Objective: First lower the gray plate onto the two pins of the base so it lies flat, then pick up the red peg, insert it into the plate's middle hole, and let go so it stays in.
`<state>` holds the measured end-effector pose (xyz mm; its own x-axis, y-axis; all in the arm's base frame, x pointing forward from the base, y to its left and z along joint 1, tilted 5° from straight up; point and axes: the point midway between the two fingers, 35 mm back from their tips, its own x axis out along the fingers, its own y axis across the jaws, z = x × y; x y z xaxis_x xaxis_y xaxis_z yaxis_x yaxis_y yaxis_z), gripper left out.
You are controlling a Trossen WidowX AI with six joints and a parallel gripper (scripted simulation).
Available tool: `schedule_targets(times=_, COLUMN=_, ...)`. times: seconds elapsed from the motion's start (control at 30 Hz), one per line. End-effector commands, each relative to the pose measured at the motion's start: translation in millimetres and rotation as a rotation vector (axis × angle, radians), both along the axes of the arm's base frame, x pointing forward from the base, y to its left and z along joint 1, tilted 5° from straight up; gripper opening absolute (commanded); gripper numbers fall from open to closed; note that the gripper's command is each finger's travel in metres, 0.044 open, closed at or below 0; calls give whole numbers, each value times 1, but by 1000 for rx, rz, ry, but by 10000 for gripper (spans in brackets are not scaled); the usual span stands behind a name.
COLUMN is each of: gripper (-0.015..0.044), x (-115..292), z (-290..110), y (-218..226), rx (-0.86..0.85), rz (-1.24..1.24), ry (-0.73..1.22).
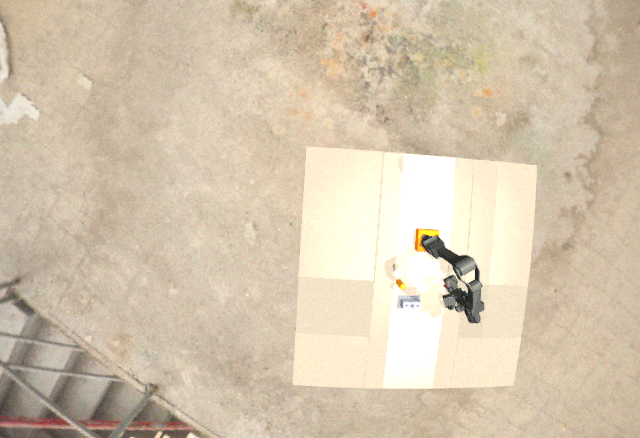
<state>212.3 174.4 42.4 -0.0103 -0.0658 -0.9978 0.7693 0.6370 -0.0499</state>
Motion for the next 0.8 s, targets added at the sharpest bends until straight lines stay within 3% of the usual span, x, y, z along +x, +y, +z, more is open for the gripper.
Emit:
schedule_targets(times=0.0, gripper=0, x=1, z=11, y=2, rx=5, rz=1, ry=1)
schedule_targets(times=0.5, gripper=0, x=5, z=59, y=7, rx=5, rz=1, ry=1)
schedule_targets(times=0.77, gripper=0, x=16, z=52, y=-1, rx=4, rz=4, ry=-1)
